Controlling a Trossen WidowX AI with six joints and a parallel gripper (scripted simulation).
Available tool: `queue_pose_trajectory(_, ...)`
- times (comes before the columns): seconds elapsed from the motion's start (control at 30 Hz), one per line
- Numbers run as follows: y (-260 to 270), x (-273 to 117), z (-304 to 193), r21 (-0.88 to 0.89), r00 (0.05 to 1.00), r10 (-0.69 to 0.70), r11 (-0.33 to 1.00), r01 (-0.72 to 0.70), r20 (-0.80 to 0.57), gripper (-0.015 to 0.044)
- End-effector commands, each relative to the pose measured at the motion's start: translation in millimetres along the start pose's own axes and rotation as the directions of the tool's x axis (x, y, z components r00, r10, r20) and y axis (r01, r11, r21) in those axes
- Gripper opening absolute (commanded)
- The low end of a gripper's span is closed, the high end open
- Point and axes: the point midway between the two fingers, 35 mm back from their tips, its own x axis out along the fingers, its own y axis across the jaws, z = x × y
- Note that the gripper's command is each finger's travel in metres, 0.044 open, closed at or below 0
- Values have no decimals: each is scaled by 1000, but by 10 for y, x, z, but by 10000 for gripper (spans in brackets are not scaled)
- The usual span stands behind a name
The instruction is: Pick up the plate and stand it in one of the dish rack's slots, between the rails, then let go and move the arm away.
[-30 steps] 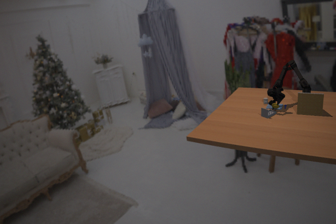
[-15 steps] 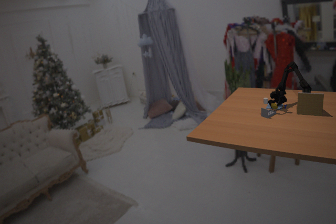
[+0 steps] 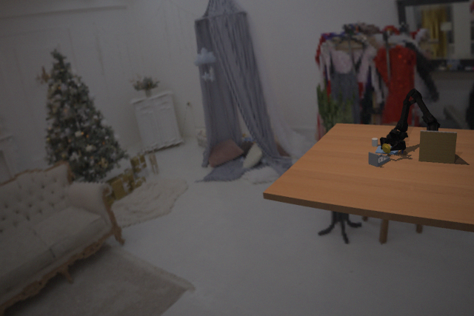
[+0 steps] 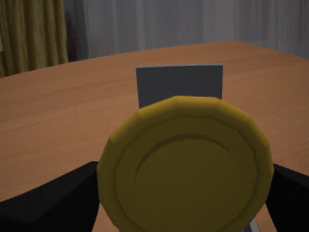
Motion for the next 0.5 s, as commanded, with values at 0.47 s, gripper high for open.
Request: queue_pose_trajectory(0.47,-13,93,19,-69,999,-32,997,34,30,0)
